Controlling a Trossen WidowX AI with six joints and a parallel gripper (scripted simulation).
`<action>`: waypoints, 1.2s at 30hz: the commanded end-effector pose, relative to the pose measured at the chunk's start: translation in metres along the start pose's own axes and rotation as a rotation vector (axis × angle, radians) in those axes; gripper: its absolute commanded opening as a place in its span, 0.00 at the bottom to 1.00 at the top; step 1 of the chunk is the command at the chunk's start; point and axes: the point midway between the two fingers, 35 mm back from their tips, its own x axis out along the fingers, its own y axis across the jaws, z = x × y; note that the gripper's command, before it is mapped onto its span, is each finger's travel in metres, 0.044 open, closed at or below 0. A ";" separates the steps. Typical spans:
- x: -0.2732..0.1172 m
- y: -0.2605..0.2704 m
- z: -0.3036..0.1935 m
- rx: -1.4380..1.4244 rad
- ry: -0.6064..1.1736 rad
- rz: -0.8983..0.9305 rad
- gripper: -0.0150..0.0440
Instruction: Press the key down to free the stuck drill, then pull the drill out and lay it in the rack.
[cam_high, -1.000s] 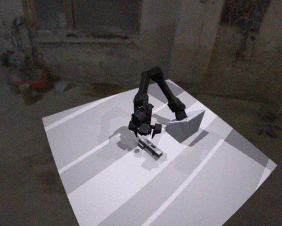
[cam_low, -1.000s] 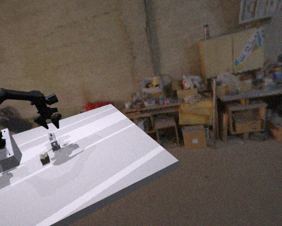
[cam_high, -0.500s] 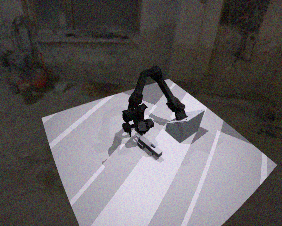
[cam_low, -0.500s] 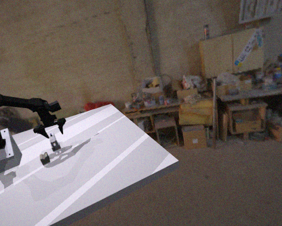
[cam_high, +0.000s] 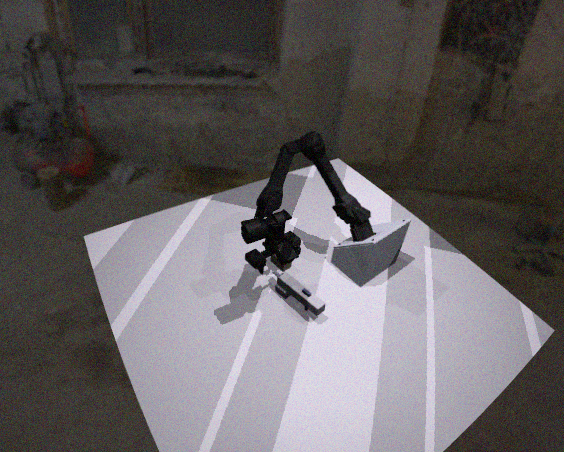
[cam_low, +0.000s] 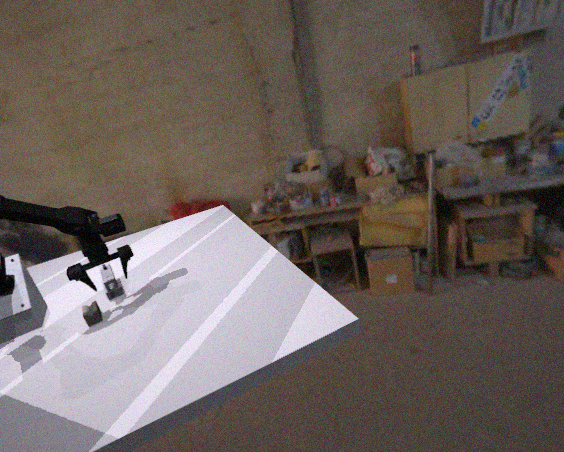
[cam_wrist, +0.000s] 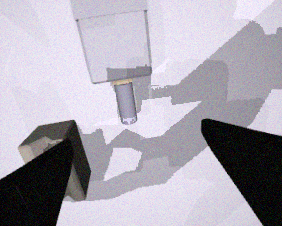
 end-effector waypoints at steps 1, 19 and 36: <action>0.003 0.004 -0.001 -0.024 0.005 0.010 1.00; 0.018 0.003 0.003 -0.024 0.005 0.010 1.00; 0.045 0.004 0.011 -0.025 0.006 0.010 1.00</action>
